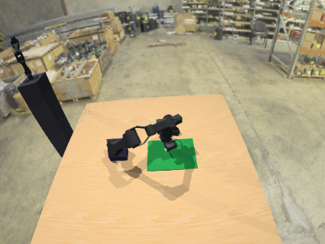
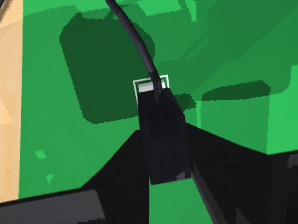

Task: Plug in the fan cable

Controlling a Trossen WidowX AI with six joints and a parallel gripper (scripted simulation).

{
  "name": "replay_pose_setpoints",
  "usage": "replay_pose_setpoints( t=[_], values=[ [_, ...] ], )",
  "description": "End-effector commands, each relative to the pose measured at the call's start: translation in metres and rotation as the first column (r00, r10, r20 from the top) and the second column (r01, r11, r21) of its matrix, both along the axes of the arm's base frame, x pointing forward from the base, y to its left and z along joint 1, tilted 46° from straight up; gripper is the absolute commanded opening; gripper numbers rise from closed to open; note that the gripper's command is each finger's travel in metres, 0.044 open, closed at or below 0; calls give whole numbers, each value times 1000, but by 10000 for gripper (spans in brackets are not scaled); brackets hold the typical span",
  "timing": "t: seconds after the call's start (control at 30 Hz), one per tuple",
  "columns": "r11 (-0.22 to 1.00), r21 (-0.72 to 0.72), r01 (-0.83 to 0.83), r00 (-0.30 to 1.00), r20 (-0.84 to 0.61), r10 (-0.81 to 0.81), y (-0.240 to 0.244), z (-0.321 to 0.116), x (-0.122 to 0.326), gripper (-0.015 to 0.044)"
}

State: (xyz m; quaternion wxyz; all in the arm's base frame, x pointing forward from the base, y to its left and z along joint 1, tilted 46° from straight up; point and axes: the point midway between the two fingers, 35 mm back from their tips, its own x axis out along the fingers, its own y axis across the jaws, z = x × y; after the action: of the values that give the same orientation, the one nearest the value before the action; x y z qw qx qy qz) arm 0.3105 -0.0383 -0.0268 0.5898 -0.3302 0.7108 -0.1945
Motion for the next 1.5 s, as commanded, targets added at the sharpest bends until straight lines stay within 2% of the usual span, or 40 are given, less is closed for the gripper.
replay_pose_setpoints(
  t=[0.0, 0.83, 1.17, 1.27, 1.4, 1.47],
  values=[
    [1000, -6, 0, 1000, -2, 0, -4, -2, -1, 0],
    [1000, -6, 0, 1000, -2, 0, -12, -10, -2, 0],
    [1000, -2, -4, 1000, -1, 4, -8, -9, -1, 260],
    [1000, -2, -4, 1000, -1, 4, -6, -7, -1, 260],
    [1000, -3, 0, 1000, -2, 0, 29, 27, 3, 260],
    [1000, -4, 0, 1000, -2, 0, 31, 30, 3, 260]
  ],
)
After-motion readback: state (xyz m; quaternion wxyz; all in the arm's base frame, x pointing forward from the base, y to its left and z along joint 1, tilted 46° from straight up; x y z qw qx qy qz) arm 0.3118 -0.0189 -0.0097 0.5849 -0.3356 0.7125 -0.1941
